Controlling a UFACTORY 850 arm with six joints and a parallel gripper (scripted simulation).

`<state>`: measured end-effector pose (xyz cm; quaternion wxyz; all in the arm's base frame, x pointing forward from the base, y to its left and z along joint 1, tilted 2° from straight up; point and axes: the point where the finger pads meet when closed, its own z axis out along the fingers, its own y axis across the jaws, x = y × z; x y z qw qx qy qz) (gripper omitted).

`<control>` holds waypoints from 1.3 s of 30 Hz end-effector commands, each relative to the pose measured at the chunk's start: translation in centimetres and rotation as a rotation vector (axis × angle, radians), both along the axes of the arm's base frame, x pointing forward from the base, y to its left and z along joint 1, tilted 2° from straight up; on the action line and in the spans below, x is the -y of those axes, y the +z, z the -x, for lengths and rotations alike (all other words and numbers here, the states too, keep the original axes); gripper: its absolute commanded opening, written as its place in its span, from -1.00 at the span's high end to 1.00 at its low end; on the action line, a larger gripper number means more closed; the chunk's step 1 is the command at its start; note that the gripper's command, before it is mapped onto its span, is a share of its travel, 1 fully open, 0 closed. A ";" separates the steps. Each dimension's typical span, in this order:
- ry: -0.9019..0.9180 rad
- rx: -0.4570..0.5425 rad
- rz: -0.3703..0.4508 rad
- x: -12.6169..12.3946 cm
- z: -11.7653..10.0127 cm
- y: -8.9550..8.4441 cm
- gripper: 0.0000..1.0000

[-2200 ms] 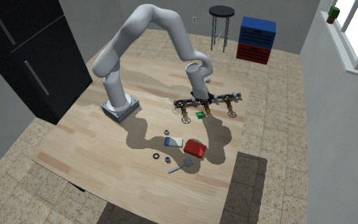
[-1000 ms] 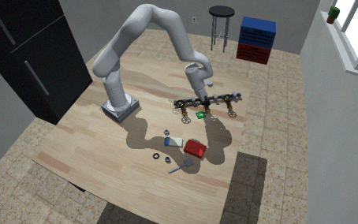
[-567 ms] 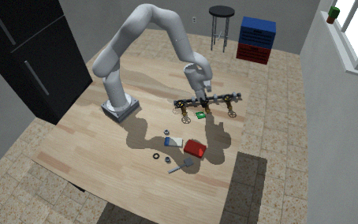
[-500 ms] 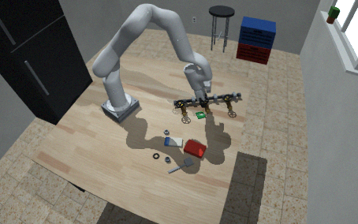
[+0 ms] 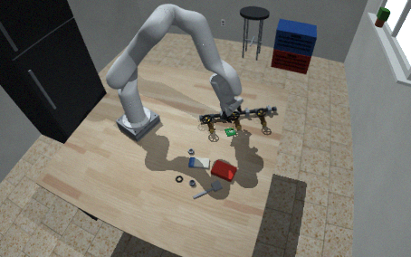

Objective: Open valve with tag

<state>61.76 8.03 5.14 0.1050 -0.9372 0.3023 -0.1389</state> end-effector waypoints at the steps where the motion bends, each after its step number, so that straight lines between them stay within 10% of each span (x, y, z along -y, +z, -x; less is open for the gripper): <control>1: -0.262 -0.046 -0.084 0.0 -0.1 0.1 -1.00; 18: -0.962 -0.167 -0.306 0.0 -0.1 0.1 -1.00; 39: -0.962 -0.167 -0.306 0.0 -0.1 0.1 -1.00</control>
